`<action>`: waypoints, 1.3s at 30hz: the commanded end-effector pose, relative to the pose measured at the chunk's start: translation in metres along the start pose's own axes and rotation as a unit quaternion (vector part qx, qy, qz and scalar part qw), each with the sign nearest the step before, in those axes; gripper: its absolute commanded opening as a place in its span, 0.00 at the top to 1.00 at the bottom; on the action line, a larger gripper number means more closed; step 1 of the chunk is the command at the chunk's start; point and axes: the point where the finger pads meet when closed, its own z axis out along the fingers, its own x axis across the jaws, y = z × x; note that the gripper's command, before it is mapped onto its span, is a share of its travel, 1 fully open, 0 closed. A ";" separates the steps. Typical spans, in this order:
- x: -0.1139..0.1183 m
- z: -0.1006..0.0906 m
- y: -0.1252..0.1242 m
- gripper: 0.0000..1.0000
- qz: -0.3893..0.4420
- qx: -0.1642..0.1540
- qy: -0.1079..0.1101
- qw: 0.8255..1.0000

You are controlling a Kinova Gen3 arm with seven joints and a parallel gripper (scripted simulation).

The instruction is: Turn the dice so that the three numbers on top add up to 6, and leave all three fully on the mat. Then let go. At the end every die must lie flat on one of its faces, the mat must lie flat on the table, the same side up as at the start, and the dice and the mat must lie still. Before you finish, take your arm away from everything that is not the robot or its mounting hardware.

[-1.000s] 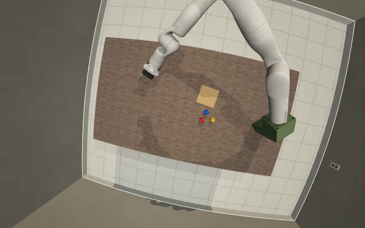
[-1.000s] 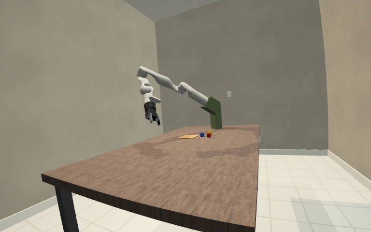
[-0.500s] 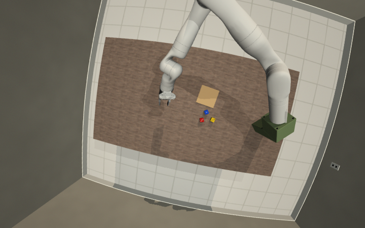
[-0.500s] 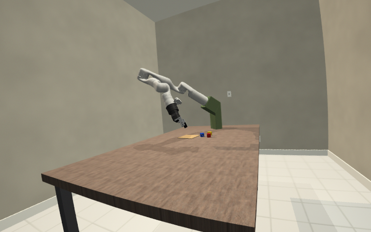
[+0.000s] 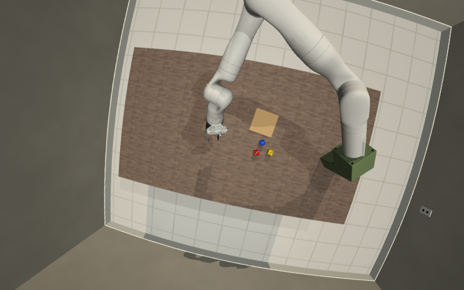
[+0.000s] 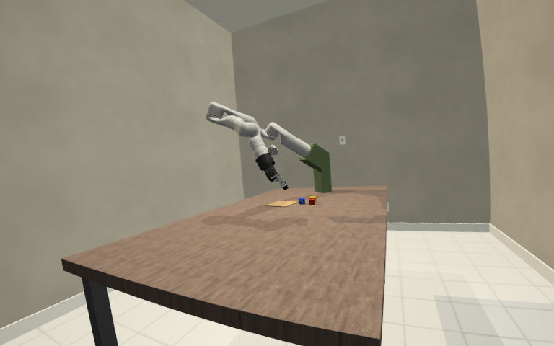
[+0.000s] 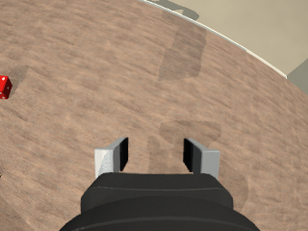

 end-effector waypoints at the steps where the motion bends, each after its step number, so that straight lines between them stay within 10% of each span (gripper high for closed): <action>1: 0.001 0.000 -0.004 0.00 -0.002 0.002 0.001 1.000; 39: -0.058 0.005 -0.045 0.00 -0.110 -0.007 -0.064 0.992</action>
